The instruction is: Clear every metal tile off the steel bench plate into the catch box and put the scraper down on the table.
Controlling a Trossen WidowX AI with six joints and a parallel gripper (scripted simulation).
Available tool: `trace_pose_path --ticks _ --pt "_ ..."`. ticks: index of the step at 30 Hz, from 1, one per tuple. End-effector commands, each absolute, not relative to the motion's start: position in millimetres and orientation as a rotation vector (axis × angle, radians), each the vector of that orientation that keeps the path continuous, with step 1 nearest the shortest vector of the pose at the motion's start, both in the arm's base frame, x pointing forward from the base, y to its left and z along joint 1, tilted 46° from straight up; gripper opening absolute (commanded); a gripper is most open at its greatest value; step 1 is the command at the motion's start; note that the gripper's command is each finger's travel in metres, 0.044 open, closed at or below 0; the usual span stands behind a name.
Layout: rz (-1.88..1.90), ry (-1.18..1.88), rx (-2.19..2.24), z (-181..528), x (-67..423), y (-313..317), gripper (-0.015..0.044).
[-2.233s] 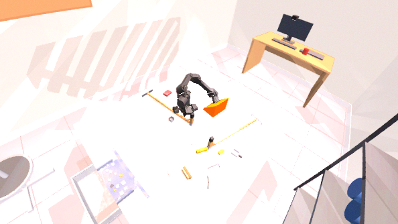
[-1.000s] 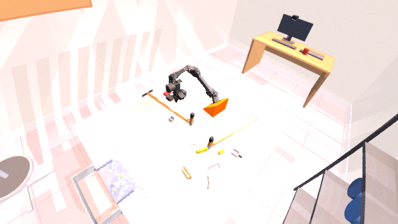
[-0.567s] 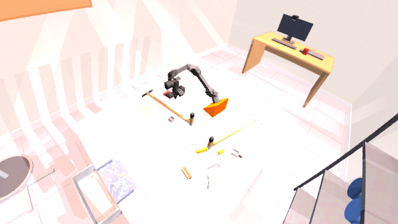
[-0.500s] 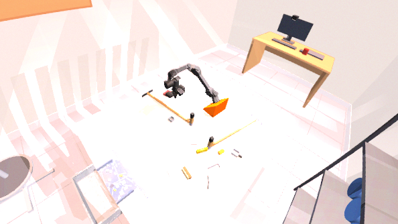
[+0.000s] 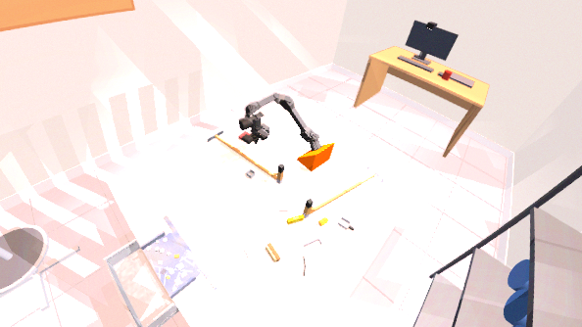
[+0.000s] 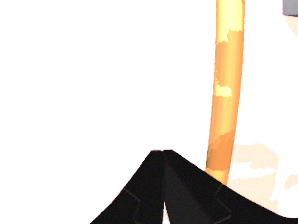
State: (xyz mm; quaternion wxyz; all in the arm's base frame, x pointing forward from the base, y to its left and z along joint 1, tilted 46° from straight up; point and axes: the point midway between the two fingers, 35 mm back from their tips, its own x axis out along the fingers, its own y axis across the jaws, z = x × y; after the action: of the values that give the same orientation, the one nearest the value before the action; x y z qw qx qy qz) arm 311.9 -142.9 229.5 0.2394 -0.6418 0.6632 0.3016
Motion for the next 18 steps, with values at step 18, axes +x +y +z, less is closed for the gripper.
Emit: trace_pose_path --ticks 18 --pt "0.828 1.814 -1.763 196.0 312.7 -177.3 0.0000"
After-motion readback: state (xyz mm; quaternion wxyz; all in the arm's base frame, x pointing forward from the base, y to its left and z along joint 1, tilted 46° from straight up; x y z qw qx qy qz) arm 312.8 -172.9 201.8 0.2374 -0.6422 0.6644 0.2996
